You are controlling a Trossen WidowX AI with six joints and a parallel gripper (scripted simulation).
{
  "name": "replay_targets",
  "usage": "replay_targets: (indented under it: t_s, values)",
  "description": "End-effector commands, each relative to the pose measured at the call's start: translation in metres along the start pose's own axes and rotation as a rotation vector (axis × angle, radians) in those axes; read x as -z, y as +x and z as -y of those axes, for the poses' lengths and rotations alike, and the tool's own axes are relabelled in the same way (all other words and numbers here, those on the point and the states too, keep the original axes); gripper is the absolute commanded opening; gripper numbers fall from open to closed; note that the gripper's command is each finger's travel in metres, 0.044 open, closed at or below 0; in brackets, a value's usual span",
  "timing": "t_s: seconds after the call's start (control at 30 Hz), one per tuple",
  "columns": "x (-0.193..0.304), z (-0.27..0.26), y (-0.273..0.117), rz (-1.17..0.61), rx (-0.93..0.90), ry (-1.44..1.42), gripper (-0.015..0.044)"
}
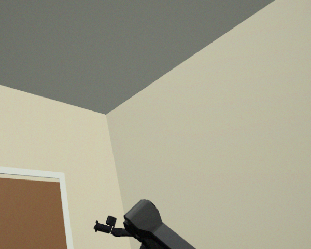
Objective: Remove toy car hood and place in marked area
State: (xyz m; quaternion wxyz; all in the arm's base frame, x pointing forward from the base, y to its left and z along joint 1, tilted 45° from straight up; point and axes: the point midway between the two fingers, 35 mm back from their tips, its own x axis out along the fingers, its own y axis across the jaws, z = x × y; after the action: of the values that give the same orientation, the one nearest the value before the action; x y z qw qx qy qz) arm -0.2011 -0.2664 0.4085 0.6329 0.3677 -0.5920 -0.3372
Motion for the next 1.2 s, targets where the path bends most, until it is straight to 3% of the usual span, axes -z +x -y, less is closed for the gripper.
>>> replay_targets:
  t_s: [0.0, 0.33, 1.17]
  values:
    - [0.000, 0.000, 0.000, -0.001, 0.000, 0.000, 0.0440]
    - [0.039, 0.013, 0.037, -0.094, -0.002, 0.011, 0.0440]
    - [0.187, 0.051, 0.113, -0.338, 0.055, 0.001, 0.0440]
